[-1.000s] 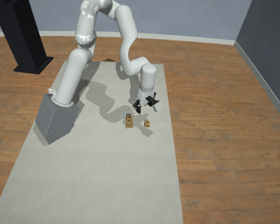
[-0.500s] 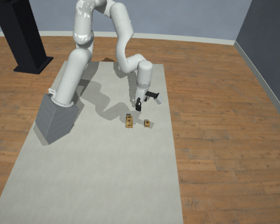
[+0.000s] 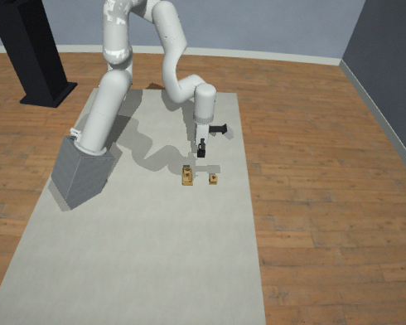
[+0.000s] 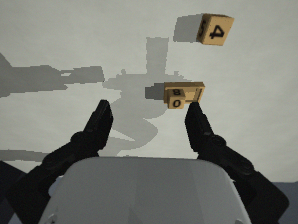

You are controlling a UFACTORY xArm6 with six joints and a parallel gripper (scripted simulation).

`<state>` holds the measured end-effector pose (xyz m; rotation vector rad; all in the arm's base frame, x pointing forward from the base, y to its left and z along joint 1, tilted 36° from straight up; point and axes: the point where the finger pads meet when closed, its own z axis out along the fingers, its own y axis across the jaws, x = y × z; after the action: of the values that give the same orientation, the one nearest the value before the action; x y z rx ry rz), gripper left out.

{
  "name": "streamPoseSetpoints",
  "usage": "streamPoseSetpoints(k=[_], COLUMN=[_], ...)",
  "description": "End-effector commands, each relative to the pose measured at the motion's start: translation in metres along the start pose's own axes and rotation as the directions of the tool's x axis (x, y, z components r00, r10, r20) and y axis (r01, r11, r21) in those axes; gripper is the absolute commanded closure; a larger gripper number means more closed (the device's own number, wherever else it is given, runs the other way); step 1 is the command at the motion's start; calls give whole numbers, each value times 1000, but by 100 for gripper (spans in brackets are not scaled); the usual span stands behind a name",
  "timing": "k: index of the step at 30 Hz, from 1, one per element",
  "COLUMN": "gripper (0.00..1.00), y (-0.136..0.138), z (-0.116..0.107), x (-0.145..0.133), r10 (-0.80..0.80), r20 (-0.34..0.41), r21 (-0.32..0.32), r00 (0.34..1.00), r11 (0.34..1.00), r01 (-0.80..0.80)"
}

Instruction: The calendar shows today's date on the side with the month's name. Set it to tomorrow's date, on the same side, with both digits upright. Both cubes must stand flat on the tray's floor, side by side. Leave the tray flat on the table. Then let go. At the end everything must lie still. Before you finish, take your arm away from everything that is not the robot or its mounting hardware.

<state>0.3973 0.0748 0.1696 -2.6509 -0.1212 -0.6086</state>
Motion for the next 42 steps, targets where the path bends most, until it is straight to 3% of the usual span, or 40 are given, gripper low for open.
streamPoseSetpoints(k=[1,7,14,22,42], gripper=[0,0,0,0,0], y=[-7,-14,-18,-19,-19], z=[-2,-4,-5,-2,56], x=[-6,-14,-18,-19,-19], r10=[-173,-350,-450,-466,-466], r20=[-16,-20,-22,-22,-22], r21=[8,6,4,4,4], r00=[985,937,893,884,884], r11=[985,937,893,885,885], r01=[173,350,450,466,466])
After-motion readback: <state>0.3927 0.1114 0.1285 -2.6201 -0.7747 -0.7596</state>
